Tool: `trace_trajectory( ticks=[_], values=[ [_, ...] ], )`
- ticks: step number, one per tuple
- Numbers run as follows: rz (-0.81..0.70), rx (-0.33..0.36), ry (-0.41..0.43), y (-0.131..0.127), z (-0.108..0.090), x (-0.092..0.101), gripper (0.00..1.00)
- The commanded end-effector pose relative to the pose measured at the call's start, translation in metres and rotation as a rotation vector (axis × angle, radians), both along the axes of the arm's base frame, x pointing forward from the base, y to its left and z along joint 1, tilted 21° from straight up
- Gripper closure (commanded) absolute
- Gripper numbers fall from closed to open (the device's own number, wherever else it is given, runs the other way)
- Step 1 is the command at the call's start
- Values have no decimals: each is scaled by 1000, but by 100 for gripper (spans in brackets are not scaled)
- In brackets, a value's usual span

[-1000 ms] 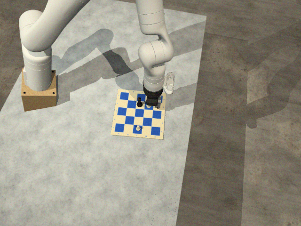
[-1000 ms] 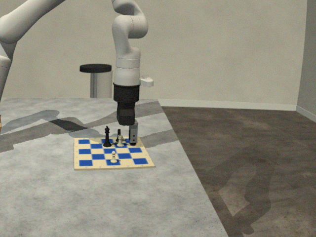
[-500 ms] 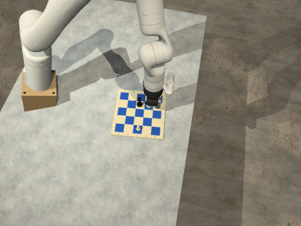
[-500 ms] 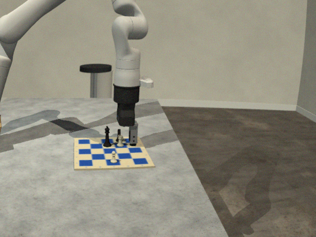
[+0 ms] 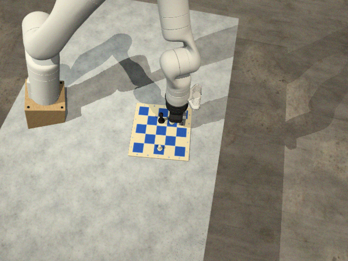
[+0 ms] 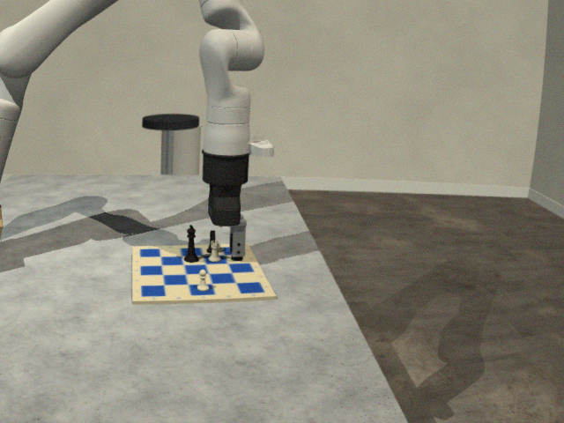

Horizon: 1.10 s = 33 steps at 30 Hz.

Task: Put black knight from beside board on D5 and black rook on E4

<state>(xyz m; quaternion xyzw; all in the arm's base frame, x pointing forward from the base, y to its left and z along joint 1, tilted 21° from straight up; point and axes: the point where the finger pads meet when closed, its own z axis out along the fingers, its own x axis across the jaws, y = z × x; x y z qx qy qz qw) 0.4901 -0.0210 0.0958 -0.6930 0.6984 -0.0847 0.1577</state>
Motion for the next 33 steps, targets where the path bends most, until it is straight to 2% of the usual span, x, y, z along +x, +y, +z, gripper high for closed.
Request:
trace_trajectory(
  ticks=[1,23,24,28,29,31,32,33],
  values=[
    [0,0,-1,0,1,0,100],
    [0,0,-1,0,1,0,100],
    [0,0,-1,0,1,0,85],
    [0,0,-1,0,1,0,85],
    [0,0,-1,0,1,0,71],
    [0,0,-1,0,1,0,71],
    [0,0,-1,0,1,0,56],
    [0,0,-1,0,1,0,56]
  ],
)
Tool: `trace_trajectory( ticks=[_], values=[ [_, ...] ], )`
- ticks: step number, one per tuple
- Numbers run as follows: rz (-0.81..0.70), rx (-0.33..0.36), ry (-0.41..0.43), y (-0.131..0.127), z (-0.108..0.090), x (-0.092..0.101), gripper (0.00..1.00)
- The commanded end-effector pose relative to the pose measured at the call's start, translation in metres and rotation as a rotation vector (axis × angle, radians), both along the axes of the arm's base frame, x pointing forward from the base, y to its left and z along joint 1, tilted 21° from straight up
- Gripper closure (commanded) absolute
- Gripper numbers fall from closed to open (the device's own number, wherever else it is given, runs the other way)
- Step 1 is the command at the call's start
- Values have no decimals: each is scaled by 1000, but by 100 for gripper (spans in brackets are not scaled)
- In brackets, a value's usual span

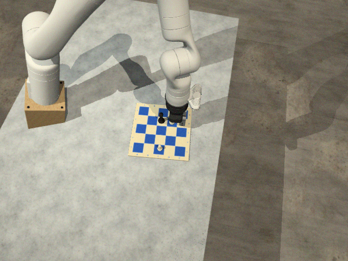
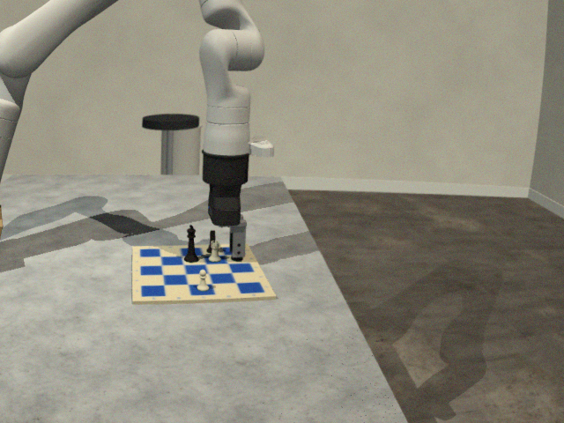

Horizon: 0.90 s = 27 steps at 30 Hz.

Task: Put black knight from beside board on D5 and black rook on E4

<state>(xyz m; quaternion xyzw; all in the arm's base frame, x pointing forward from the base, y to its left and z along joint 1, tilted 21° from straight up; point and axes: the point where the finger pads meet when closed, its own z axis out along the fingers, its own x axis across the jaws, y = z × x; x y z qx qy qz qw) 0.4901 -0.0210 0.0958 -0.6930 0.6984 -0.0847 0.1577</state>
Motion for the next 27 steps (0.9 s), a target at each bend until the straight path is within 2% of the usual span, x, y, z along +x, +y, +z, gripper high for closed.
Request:
trace_trajectory(
  ticks=[1,2,4,5,18,27],
  values=[
    [0,0,-2,0,1,0,56],
    [0,0,-2,0,1,0,42],
    [0,0,-2,0,1,0,42],
    [0,0,-2,0,1,0,27],
    [0,0,-2,0,1,0,27],
    [0,0,-2,-1,10,-3,27]
  ],
)
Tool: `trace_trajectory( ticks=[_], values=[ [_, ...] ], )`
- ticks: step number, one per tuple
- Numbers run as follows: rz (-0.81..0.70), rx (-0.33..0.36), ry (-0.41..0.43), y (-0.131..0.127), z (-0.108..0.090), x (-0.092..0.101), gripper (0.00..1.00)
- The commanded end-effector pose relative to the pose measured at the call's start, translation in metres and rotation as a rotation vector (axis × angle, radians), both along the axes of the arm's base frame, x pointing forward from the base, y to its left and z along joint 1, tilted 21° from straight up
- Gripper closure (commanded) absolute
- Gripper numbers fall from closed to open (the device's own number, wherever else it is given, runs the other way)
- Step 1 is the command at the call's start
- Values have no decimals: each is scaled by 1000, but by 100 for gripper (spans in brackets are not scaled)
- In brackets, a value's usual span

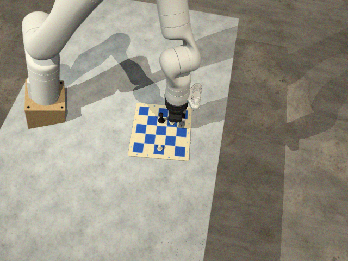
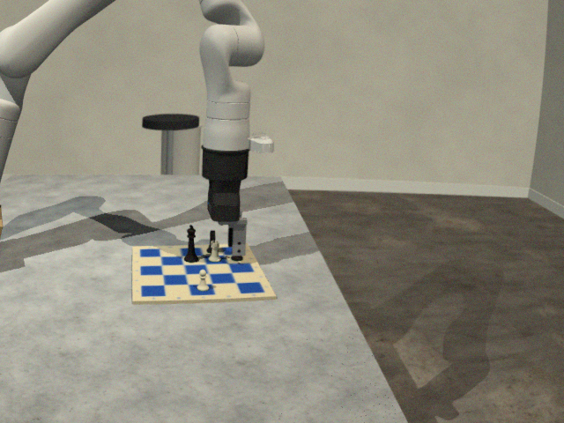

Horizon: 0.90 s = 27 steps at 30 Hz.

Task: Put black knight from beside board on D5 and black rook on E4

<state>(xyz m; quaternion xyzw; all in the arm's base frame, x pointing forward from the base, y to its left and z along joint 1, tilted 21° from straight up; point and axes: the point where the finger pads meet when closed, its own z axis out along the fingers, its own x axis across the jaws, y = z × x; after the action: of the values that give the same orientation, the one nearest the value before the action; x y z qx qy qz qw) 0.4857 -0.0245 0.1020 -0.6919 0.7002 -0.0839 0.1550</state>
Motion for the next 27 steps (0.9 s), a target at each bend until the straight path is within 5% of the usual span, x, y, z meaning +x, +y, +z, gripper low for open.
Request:
trace_trajectory(
  ticks=[1,15,27],
  values=[
    [4,2,-7,2,6,0,27],
    [4,2,-7,-3,58,-18,27],
    [4,2,-7,-6,78,-26,27]
  ],
)
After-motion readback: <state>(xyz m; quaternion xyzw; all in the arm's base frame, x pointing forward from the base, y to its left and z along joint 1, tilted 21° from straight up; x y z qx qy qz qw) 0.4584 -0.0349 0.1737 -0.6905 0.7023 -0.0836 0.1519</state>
